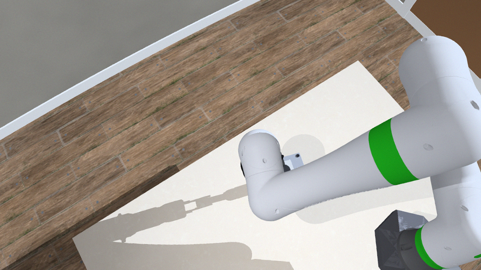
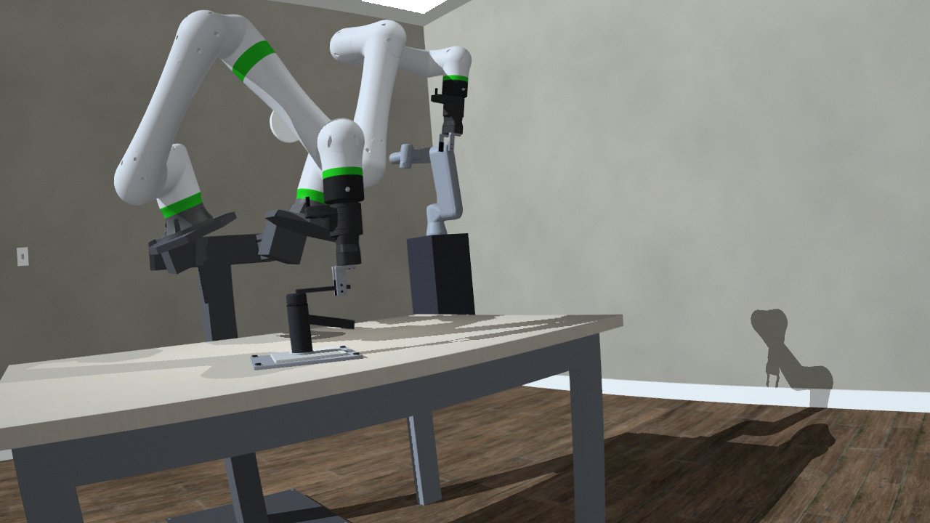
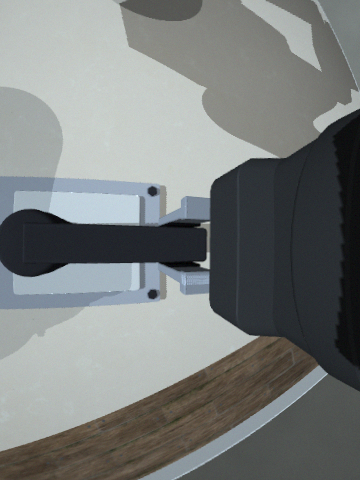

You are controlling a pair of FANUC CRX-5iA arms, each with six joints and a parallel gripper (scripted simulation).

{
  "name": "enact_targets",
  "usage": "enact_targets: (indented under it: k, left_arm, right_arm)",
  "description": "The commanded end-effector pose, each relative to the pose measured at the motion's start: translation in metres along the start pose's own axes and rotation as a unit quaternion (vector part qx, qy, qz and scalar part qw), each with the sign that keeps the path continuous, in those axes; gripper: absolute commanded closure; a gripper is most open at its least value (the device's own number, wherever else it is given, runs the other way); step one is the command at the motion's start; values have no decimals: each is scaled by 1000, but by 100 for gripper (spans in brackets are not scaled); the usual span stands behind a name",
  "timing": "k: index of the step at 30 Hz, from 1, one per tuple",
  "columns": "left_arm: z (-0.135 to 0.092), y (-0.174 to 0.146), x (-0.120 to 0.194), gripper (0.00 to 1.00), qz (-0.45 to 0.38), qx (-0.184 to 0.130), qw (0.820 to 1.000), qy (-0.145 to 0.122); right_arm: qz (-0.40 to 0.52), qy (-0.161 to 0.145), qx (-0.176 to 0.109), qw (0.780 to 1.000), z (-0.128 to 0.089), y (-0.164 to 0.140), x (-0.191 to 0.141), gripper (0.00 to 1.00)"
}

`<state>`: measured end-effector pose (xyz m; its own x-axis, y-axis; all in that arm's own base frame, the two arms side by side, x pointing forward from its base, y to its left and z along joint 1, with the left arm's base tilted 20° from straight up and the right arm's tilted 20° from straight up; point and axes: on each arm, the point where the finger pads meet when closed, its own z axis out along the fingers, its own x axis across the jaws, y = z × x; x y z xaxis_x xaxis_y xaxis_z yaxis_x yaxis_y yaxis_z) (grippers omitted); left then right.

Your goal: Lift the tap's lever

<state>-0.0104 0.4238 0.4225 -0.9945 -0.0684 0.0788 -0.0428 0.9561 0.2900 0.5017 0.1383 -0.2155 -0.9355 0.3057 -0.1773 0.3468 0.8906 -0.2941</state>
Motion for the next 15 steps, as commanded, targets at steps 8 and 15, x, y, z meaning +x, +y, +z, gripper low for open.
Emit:
enact_targets:
  k: [8, 15]
  left_arm:
    - [-1, 0, 0, 0, 0, -1, 1000, 0]
    - [-1, 0, 0, 0, 0, -1, 1000, 0]
  right_arm:
    - [0, -1, -1, 1000, -2, 0, 0, 100]
    - [0, -1, -1, 1000, -9, -1, 0, 100]
